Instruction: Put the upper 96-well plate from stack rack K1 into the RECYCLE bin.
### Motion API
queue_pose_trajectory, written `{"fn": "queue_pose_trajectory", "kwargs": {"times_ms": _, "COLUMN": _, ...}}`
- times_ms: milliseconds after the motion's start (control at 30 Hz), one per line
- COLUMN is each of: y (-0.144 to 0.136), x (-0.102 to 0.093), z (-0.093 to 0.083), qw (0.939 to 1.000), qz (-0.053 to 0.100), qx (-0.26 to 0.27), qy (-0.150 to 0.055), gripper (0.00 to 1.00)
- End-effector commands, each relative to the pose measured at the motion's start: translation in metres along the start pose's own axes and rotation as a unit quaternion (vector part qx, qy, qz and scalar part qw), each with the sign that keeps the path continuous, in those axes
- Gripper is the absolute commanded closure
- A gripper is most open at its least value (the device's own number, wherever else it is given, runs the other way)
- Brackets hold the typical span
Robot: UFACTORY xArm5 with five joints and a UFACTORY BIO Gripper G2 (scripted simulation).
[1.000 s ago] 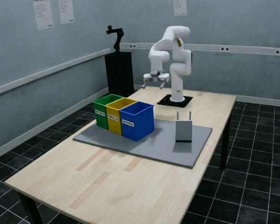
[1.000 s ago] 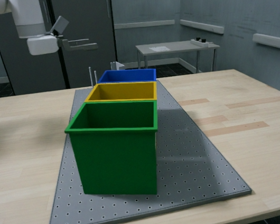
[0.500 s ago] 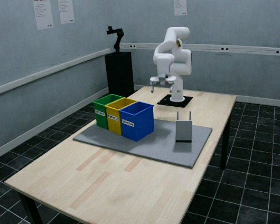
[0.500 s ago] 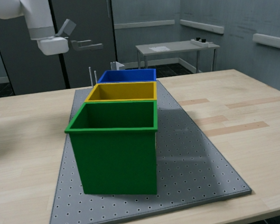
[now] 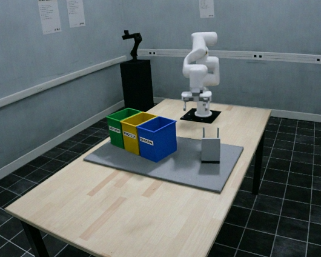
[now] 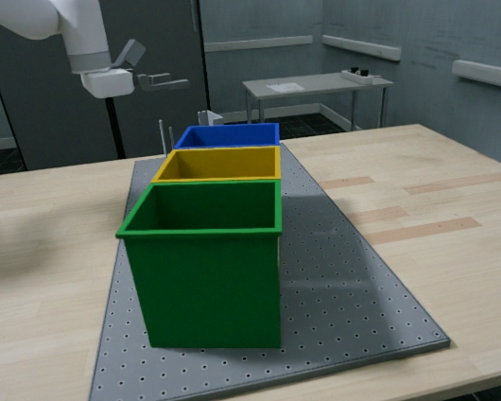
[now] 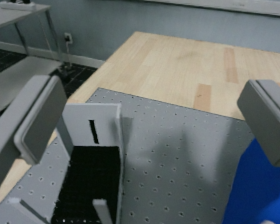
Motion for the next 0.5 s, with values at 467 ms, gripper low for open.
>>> {"fn": "queue_pose_trajectory", "kwargs": {"times_ms": 467, "y": 0.071, "x": 0.030, "z": 0.043, "qw": 1.0000, "qz": 0.001, "qx": 0.001, "qy": -0.002, "gripper": 0.63}}
Point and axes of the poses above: the point midway between the two finger pads, its own z axis out along the fingers, its own y axis across the jaws, x = y × z, the point moved 9 cm from there along -z, back along the fingers, and after that the axes turned 10 degrees about z, right-handed, at the moved point
